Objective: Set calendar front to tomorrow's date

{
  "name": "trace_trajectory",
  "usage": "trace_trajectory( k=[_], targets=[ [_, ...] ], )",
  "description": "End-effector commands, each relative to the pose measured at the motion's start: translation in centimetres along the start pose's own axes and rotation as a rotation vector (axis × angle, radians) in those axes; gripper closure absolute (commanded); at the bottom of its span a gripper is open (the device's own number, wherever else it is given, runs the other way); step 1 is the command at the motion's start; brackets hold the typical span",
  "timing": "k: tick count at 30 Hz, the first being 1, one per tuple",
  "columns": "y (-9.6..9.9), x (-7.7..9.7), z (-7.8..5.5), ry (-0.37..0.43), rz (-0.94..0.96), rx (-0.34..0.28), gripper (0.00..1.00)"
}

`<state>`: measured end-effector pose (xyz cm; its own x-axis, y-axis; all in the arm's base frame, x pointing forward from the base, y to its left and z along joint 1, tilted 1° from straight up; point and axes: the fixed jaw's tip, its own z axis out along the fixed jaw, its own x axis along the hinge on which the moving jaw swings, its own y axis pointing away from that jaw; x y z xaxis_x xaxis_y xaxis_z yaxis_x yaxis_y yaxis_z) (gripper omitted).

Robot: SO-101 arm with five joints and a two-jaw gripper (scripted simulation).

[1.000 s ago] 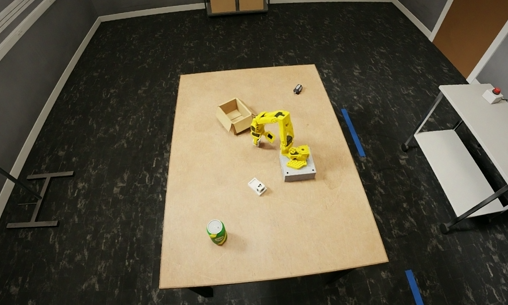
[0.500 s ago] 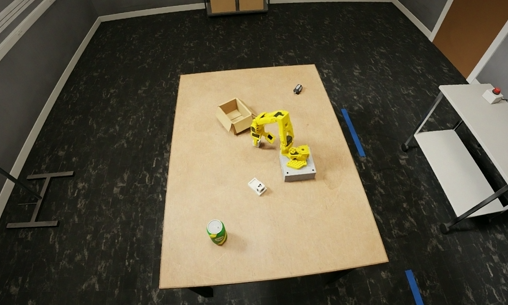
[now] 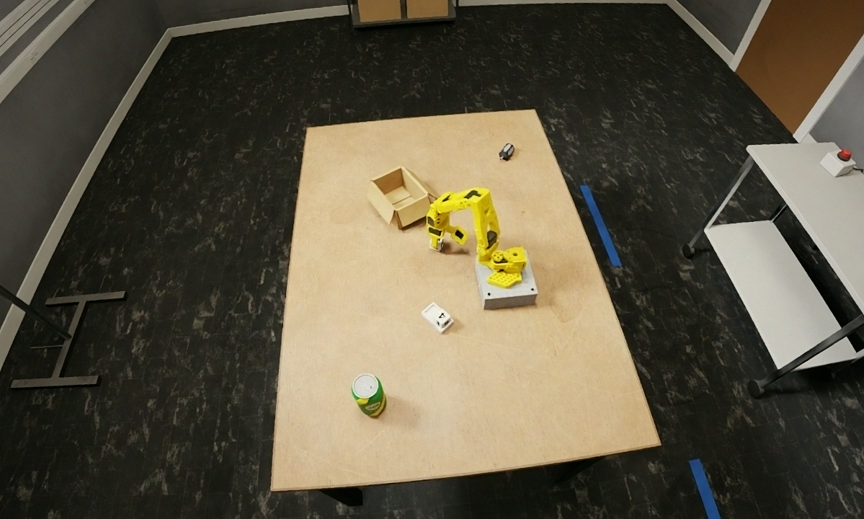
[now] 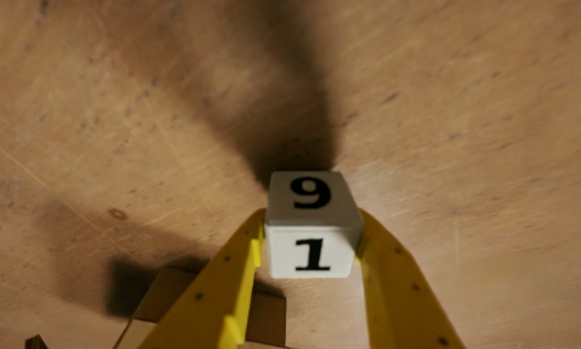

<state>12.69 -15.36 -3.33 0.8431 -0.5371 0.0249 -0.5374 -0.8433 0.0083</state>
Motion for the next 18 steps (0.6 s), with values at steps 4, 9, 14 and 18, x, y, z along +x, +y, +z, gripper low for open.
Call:
trace_trajectory(
  k=[4, 9, 14, 18],
  targets=[
    [0.00, -0.54, 0.68, -0.021, 0.003, 0.007, 1.00],
    [0.00, -0.54, 0.68, -0.021, 0.003, 0.007, 1.00],
    [0.00, -0.54, 0.68, -0.021, 0.003, 0.007, 0.92],
    [0.00, -0.54, 0.68, -0.021, 0.003, 0.007, 0.84]
  ],
)
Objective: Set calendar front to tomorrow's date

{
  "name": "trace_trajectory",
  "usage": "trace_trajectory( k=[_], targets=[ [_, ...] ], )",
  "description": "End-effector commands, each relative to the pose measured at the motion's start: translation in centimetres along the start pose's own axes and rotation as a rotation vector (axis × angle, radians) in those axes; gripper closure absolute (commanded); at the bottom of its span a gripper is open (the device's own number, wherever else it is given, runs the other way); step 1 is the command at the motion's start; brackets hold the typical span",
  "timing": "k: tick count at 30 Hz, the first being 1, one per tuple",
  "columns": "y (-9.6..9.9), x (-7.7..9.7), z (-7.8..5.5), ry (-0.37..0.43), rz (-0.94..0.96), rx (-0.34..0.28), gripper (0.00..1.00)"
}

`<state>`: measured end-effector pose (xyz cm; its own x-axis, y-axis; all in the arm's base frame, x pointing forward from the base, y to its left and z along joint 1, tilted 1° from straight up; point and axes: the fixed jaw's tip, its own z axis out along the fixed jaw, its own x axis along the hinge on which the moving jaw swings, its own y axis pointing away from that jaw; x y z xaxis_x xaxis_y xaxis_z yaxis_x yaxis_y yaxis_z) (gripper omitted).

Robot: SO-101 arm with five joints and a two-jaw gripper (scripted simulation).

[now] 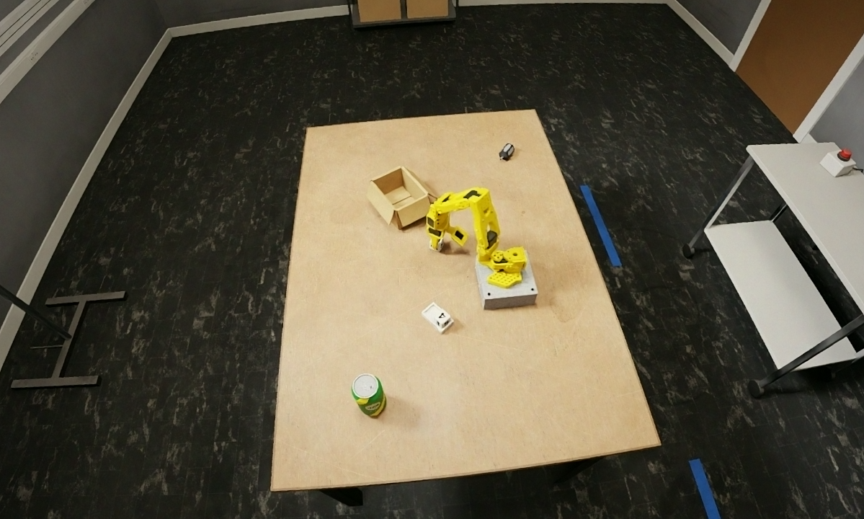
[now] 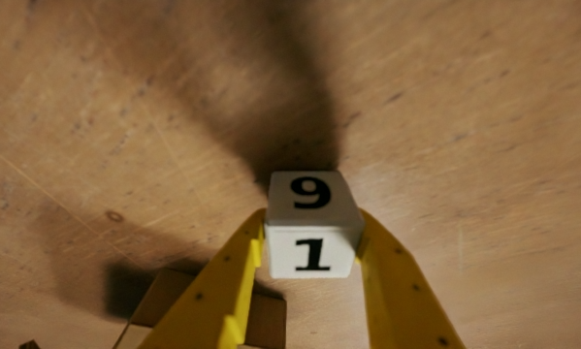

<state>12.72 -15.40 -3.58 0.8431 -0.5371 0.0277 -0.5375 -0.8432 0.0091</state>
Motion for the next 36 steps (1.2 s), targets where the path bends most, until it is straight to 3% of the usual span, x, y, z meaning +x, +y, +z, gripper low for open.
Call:
trace_trajectory(
  k=[1, 13, 36],
  targets=[
    [-0.01, -0.59, 0.43, -0.024, 0.003, 0.008, 0.83],
    [-0.01, -0.59, 0.43, -0.024, 0.003, 0.008, 0.80],
    [-0.01, -0.59, 0.43, -0.024, 0.003, 0.008, 0.64]
  ],
)
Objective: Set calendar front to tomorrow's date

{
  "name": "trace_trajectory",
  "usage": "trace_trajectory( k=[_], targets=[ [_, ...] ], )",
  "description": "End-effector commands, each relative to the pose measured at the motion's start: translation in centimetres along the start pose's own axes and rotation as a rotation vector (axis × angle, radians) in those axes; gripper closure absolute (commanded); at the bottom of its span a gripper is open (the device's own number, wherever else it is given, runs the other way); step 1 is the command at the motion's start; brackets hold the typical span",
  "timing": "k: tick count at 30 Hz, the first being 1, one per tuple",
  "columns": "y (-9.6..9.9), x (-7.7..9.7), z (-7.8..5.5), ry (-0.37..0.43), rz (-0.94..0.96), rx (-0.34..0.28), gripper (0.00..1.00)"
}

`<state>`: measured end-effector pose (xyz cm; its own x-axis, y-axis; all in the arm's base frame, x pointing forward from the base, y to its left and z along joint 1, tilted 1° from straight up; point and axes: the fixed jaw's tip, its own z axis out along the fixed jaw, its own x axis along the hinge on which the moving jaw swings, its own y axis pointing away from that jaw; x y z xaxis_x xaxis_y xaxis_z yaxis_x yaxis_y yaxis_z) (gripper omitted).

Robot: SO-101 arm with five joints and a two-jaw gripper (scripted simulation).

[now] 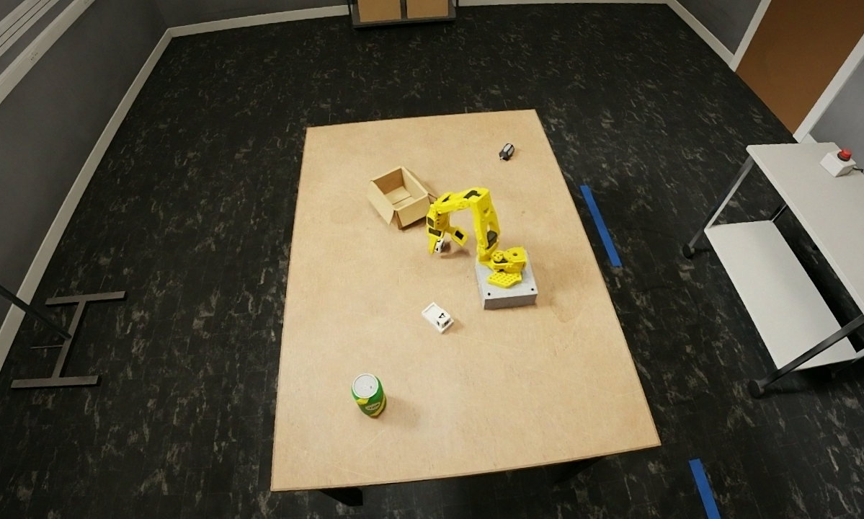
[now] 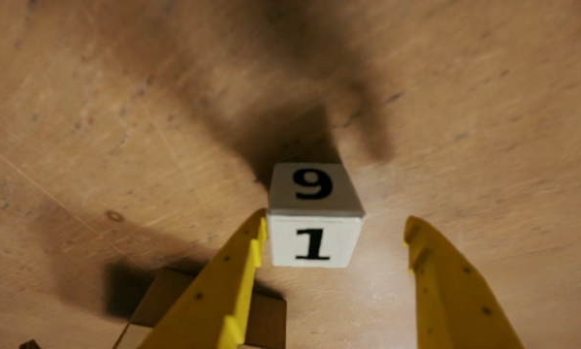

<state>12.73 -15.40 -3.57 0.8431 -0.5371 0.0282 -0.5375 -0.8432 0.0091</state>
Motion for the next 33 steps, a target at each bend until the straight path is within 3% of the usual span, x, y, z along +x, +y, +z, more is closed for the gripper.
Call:
trace_trajectory(
  k=[1, 11, 28, 33],
  targets=[
    [0.0, -0.6, 0.4, -0.025, 0.003, 0.008, 0.64],
    [0.0, -0.5, -0.1, -0.025, 0.003, 0.008, 0.64],
    [0.1, -0.3, -4.8, -0.025, 0.003, 0.008, 0.64],
    [0.1, -0.4, -5.5, -0.025, 0.003, 0.008, 0.64]
  ],
)
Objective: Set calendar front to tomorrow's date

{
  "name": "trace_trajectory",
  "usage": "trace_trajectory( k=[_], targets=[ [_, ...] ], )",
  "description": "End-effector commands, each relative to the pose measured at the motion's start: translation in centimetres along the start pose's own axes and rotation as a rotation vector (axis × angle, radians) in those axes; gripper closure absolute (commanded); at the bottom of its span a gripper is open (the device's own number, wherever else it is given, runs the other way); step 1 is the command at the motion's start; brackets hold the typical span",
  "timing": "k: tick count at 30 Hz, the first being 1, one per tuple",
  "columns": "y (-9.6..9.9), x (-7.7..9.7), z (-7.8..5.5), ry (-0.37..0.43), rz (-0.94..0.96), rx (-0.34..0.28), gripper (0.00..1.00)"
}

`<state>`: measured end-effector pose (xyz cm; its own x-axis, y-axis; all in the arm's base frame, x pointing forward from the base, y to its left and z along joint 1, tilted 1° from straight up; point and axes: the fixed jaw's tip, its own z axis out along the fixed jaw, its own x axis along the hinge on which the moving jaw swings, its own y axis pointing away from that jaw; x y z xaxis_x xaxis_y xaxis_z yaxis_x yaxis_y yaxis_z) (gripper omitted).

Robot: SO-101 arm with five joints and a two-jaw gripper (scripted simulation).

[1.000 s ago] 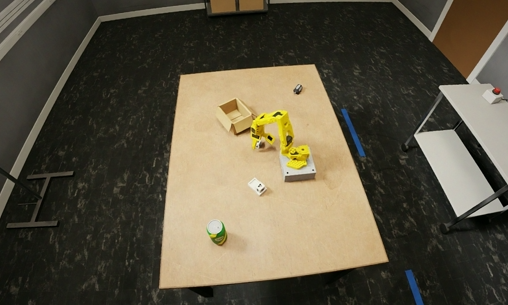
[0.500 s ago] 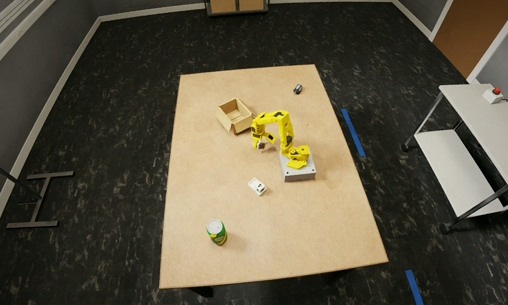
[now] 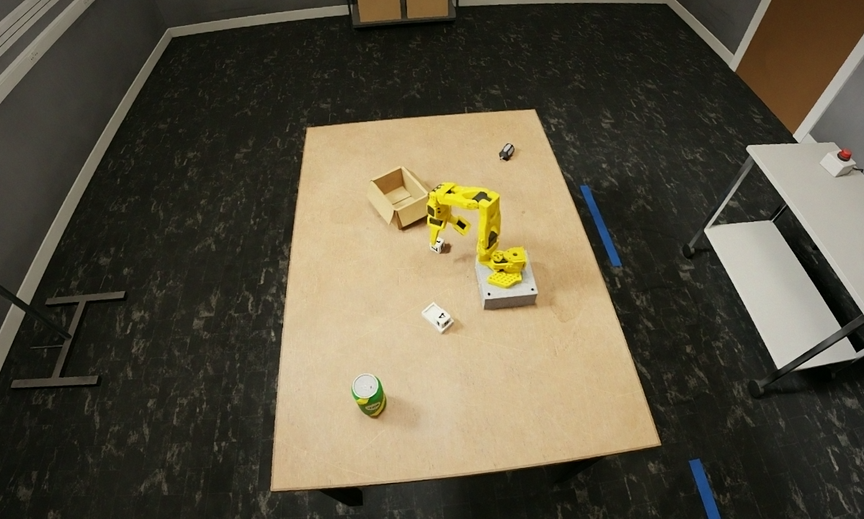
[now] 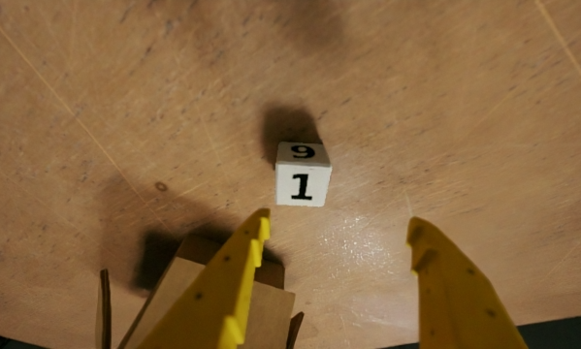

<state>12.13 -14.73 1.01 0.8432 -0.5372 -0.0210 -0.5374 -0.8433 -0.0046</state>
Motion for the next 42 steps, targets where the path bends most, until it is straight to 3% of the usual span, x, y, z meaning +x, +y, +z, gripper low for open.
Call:
trace_trajectory(
  k=[1, 27, 32, 37, 39, 42],
  targets=[
    [0.2, 0.3, -0.9, 0.025, 0.003, -0.006, 0.64],
    [0.3, 0.4, -1.2, 0.042, 0.003, -0.011, 0.64],
    [0.5, 1.1, -2.7, 0.125, 0.003, -0.035, 0.64],
    [0.8, 2.0, -5.3, 0.265, 0.003, -0.075, 0.65],
    [0.8, 2.0, -5.3, 0.265, 0.003, -0.075, 0.65],
    [0.9, 2.4, -7.0, 0.352, 0.003, -0.100, 0.65]
  ],
)
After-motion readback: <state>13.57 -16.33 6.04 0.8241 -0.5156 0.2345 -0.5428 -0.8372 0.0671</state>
